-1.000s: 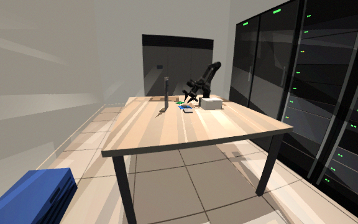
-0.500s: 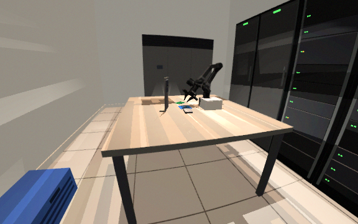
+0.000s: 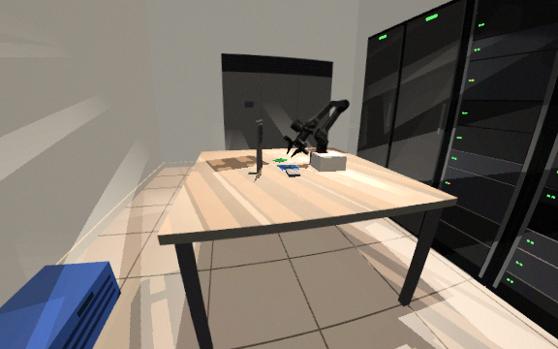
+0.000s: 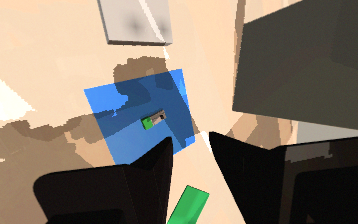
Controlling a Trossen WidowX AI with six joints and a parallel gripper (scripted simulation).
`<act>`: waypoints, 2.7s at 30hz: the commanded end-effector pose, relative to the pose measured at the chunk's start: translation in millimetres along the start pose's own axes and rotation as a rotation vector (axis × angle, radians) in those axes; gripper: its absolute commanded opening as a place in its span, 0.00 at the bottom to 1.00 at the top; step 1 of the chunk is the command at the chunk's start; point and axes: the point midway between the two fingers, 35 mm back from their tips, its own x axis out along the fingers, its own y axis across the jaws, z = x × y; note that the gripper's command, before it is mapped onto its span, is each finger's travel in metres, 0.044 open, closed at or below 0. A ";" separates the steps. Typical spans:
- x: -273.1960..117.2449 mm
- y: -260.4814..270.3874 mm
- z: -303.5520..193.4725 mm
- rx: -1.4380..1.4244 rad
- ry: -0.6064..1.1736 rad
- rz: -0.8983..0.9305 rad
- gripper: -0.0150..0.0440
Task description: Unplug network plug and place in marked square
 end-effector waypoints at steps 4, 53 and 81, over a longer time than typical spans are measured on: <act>-7.6 -6.9 -0.9 0.005 0.006 -0.010 0.52; -57.5 -29.4 -0.4 0.001 0.002 -0.001 0.52; -131.7 -74.5 -1.2 0.005 0.006 -0.009 0.52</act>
